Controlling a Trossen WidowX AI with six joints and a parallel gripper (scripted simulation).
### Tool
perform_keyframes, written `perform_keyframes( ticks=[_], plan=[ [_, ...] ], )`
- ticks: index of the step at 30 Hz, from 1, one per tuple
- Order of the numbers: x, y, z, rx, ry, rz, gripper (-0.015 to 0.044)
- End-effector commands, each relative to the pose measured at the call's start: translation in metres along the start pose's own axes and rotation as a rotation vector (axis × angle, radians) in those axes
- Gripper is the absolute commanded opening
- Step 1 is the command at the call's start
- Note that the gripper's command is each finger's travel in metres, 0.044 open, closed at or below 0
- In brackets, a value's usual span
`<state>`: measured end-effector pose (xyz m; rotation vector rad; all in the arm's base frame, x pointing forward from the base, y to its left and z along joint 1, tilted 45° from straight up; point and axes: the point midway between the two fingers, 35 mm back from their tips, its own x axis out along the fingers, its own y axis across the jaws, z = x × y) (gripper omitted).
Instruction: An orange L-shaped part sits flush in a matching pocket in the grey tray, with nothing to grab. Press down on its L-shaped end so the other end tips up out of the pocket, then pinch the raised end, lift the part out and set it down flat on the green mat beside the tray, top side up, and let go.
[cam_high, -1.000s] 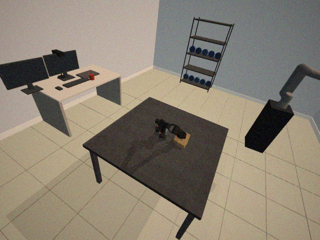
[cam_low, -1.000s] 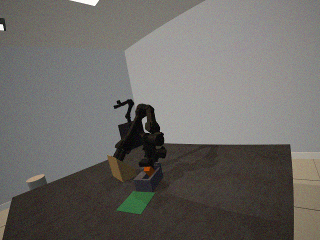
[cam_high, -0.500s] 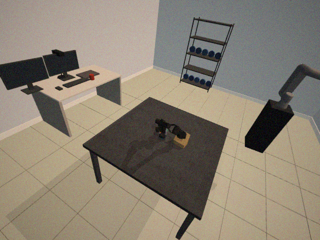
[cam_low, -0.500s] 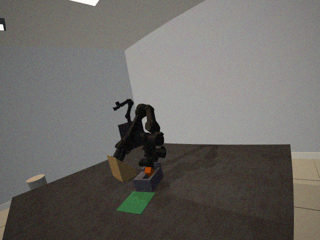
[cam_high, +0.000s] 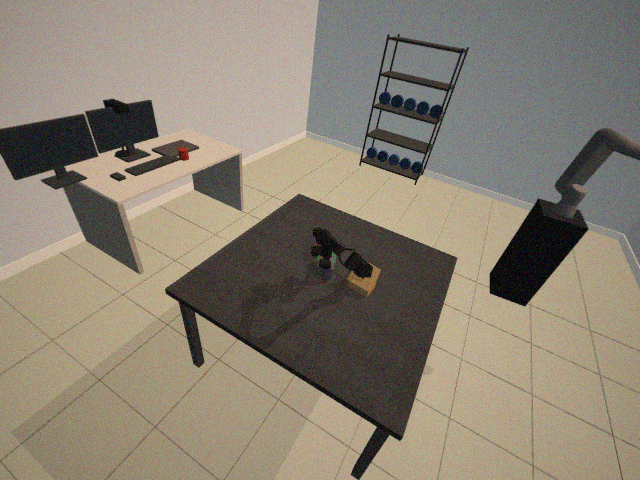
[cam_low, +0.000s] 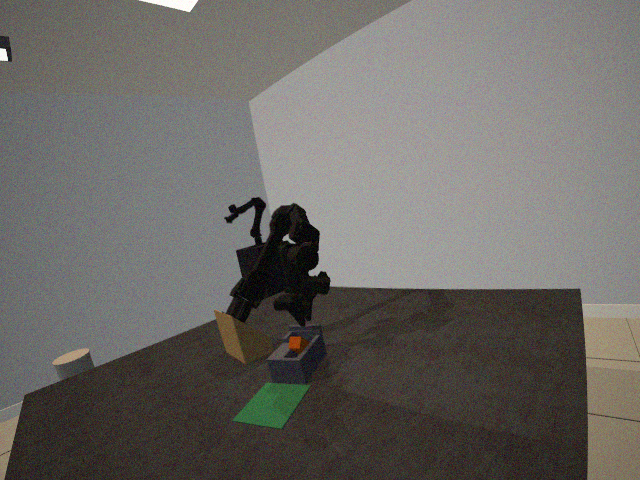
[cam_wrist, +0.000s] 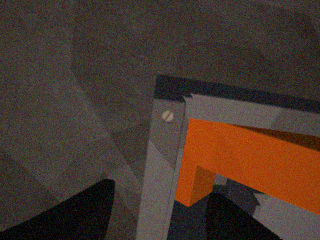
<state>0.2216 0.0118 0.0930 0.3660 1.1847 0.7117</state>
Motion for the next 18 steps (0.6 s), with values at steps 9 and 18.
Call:
perform_keyframes(
  ticks=[9, 18],
  plan=[
    [-0.0502, -0.0037, -0.0043, 0.004, 0.004, 0.014, 0.0180],
    [-0.0471, -0.0034, -0.0026, 0.003, -0.007, 0.004, 0.0180]
  ],
)
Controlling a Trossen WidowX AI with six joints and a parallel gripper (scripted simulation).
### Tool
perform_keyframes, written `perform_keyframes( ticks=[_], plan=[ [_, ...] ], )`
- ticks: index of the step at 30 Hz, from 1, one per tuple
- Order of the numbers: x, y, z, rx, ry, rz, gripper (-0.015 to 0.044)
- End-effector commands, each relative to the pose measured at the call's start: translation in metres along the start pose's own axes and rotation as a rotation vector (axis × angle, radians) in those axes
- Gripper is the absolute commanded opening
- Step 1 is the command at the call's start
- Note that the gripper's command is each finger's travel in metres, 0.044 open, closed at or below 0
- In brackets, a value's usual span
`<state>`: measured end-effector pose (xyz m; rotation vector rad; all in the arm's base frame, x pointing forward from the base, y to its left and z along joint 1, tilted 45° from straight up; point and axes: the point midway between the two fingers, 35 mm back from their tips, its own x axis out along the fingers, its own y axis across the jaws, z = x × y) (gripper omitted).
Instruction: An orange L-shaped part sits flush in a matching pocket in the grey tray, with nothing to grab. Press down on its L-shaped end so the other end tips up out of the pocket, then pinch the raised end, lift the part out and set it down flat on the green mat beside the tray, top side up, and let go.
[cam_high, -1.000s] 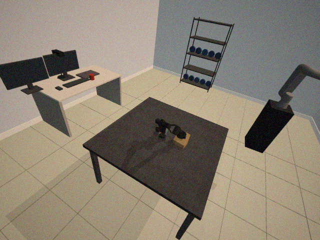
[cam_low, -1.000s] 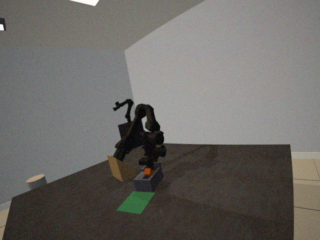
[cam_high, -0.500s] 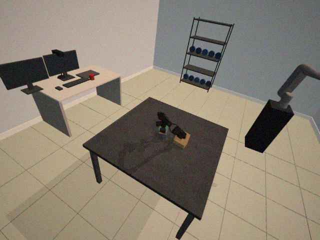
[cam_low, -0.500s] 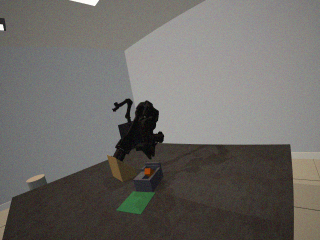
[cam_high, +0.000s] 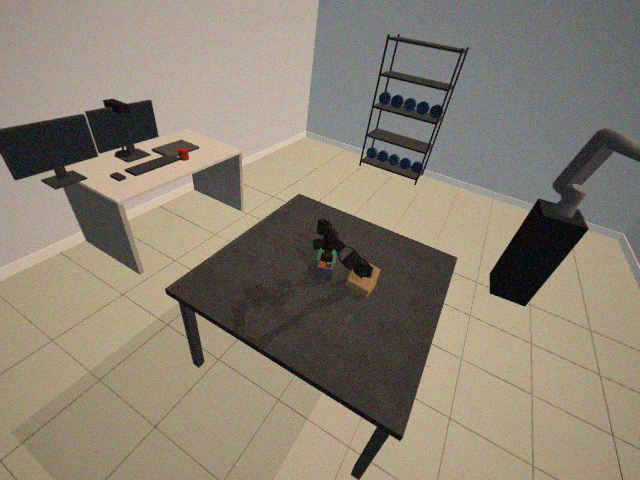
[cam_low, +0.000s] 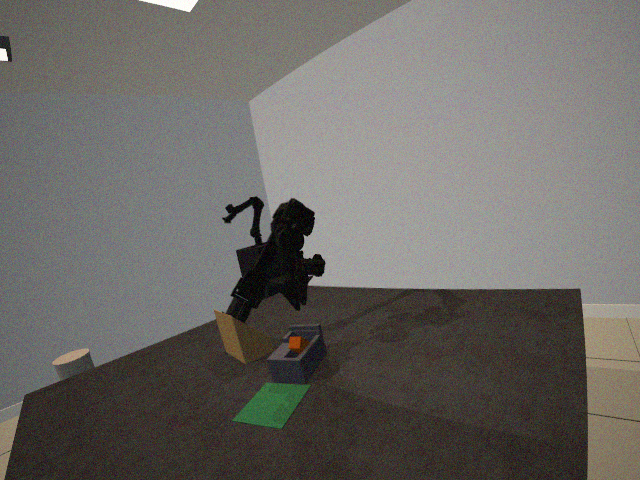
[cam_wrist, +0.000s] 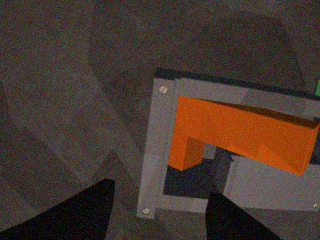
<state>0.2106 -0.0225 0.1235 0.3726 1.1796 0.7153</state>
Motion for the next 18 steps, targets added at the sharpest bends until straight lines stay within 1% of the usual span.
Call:
perform_keyframes(
  ticks=[1, 15, 18],
  plan=[
    [-0.0001, -0.0003, 0.0003, 0.002, -0.002, -0.002, 0.0180],
    [-0.0001, -0.0003, 0.0003, 0.002, -0.002, -0.002, 0.0180],
    [-0.0005, -0.0049, 0.0015, 0.102, -0.002, -0.002, 0.0259]
  ],
)
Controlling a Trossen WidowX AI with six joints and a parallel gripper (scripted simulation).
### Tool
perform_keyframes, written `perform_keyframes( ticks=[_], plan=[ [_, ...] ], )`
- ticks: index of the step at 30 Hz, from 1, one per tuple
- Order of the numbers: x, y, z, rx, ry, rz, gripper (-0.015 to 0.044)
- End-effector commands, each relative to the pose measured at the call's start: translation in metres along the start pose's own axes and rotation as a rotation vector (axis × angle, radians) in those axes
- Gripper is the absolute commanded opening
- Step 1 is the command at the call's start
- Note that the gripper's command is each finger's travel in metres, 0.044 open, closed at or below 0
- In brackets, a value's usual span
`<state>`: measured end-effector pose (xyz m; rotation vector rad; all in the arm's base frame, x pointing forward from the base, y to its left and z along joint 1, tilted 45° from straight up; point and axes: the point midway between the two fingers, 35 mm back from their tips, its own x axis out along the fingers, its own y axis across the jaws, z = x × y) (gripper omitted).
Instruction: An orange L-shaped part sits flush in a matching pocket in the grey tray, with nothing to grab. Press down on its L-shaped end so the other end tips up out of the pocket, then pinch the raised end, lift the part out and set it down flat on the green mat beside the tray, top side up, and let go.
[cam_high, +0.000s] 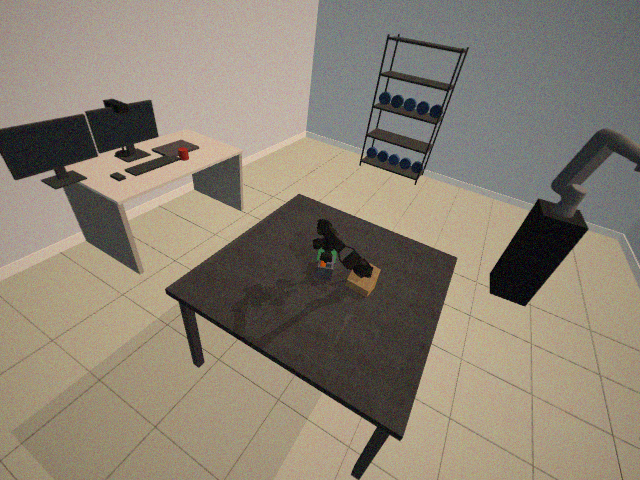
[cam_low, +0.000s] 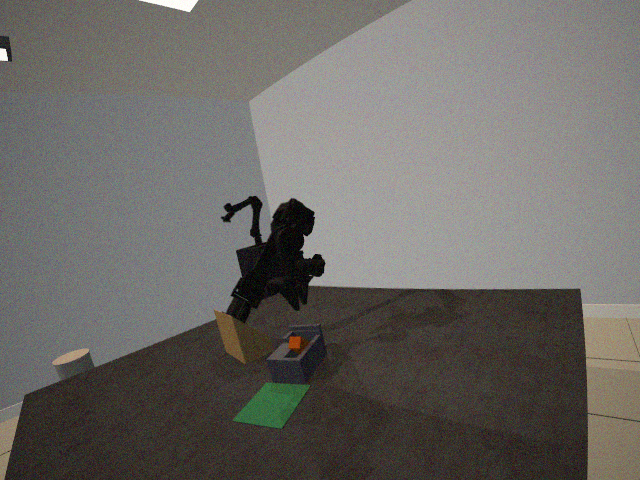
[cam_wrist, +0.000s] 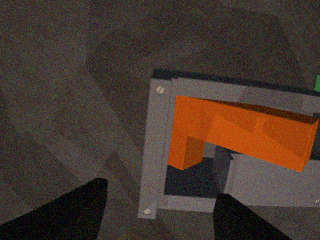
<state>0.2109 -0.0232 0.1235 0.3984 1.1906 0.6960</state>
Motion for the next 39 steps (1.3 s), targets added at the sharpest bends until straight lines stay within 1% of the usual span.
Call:
perform_keyframes(
  ticks=[1, 3, 13, 15, 30, 39],
  plan=[
    [0.000, -0.007, 0.002, 0.135, 0.001, -0.001, 0.0280],
    [-0.001, -0.015, 0.004, 0.310, 0.002, -0.001, 0.0280],
    [-0.003, -0.068, 0.011, 1.382, 0.011, -0.004, 0.0280],
    [-0.002, -0.075, 0.011, 1.523, 0.012, -0.004, 0.0280],
    [-0.002, -0.076, 0.011, 1.541, 0.012, -0.004, 0.0280],
    [0.028, -0.076, 0.011, 1.540, 0.012, -0.003, 0.0280]
  ],
)
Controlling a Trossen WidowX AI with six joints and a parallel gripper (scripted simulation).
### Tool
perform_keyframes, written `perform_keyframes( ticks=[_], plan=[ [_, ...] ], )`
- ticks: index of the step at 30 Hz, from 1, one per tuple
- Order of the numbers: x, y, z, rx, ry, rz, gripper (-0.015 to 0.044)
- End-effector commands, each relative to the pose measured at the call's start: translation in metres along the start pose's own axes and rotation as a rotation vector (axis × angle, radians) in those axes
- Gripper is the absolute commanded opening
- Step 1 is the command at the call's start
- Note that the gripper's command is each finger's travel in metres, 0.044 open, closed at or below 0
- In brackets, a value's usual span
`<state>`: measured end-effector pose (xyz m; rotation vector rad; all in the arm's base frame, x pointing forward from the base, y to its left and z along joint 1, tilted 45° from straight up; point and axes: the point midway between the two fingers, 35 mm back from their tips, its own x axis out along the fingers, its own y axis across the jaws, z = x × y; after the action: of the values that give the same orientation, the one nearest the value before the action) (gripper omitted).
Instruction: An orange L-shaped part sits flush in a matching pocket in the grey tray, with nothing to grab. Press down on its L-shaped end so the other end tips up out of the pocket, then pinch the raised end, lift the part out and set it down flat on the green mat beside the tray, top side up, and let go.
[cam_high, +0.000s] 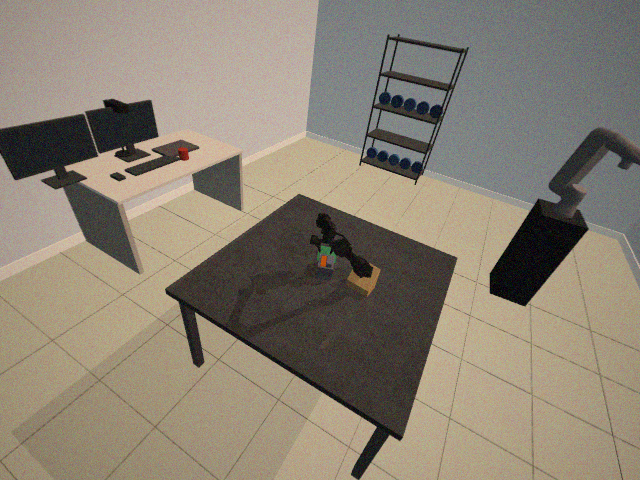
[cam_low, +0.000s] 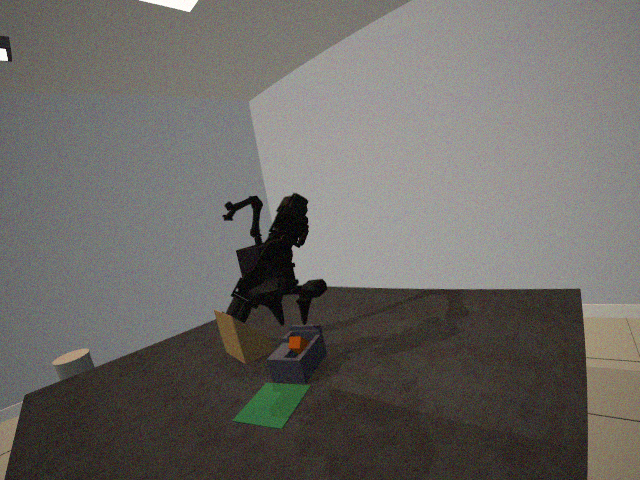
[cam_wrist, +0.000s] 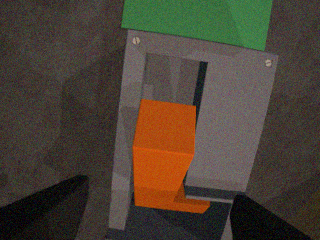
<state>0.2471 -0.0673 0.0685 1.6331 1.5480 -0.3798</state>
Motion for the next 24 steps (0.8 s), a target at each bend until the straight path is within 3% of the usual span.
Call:
perform_keyframes(
  ticks=[1, 24],
  plan=[
    [0.012, -0.001, -0.001, 0.008, 0.009, 0.000, 0.0280],
    [0.046, 0.000, -0.001, 0.008, 0.008, 0.000, 0.0280]
  ],
)
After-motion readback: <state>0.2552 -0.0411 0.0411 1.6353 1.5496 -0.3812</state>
